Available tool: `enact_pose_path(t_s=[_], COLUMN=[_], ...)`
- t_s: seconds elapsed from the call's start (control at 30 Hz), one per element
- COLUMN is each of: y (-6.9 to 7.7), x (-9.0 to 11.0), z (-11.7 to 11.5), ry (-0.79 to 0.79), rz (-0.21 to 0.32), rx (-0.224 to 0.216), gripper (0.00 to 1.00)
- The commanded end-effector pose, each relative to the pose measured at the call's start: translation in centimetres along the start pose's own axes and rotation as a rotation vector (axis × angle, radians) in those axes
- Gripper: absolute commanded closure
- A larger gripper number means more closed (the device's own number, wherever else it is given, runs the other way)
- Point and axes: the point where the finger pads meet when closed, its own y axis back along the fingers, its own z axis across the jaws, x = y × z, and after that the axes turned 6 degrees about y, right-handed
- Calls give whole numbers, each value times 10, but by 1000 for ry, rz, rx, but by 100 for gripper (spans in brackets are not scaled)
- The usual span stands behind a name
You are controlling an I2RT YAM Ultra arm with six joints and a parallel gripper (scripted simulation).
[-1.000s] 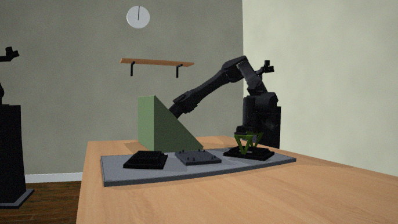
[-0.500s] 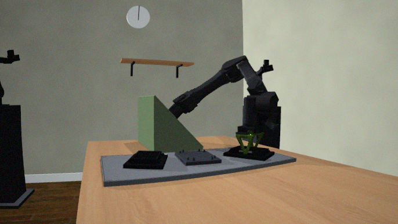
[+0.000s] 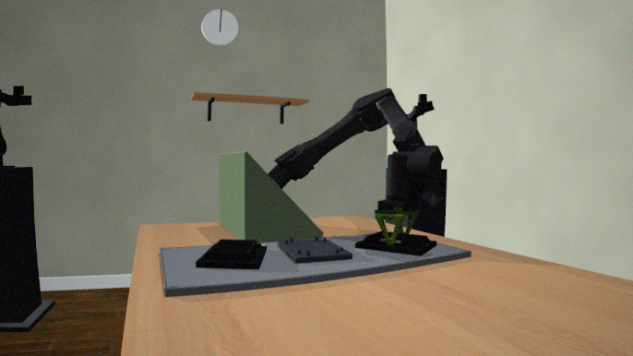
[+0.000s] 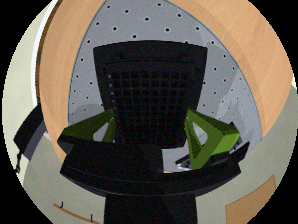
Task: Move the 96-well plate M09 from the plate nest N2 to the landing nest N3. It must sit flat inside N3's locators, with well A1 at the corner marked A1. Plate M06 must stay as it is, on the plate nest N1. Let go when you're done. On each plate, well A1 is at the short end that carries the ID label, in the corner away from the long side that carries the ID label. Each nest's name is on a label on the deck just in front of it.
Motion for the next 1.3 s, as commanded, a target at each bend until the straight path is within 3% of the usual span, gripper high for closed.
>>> enact_pose_path(t_s=[0.0, 0.57, 1.27], y=[4, 4, 32], x=[-2, -2, -2], z=[-1, -1, -1], ry=[0, 0, 0], rz=[-10, -10, -10], rx=[5, 5, 5], gripper=[100, 100, 100])
